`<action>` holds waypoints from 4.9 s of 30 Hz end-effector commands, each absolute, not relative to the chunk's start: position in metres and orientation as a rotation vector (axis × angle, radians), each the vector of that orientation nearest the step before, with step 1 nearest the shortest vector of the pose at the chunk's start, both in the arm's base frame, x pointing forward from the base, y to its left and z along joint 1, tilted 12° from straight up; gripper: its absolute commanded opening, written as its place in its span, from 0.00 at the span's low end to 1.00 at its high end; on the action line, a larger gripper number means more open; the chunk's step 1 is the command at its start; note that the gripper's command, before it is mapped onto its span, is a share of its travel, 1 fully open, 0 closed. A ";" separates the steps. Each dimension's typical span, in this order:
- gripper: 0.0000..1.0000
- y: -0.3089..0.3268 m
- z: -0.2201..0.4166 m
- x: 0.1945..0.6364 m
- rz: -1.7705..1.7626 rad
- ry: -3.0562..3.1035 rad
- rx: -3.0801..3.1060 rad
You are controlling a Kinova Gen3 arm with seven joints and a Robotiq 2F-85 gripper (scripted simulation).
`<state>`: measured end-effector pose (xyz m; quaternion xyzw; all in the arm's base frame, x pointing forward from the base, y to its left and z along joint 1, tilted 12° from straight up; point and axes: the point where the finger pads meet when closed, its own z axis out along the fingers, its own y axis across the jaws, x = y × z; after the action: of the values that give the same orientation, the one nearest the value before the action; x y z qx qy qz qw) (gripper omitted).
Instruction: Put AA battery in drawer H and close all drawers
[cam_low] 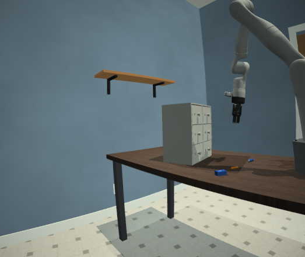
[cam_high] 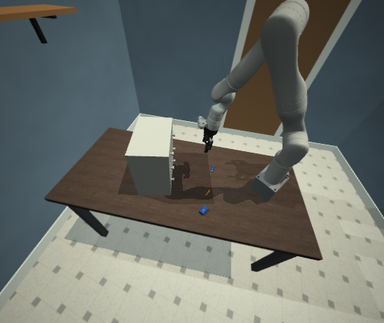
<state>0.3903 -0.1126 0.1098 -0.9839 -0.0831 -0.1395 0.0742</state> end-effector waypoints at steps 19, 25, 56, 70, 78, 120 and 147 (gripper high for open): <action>1.00 -0.112 0.101 0.397 -0.541 -0.228 -2.927; 1.00 -0.112 0.099 0.400 -0.580 -0.224 -2.919; 1.00 -0.108 0.089 0.411 -0.728 -0.212 -2.878; 1.00 -0.107 0.085 0.415 -0.782 -0.207 -2.862; 1.00 -0.105 0.082 0.418 -0.824 -0.203 -2.844; 1.00 -0.099 0.060 0.442 -1.135 -0.172 -2.726; 1.00 -0.095 0.046 0.456 -1.320 -0.153 -2.634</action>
<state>0.4588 -0.0951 0.0524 -0.8876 -0.0552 -0.4479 0.0927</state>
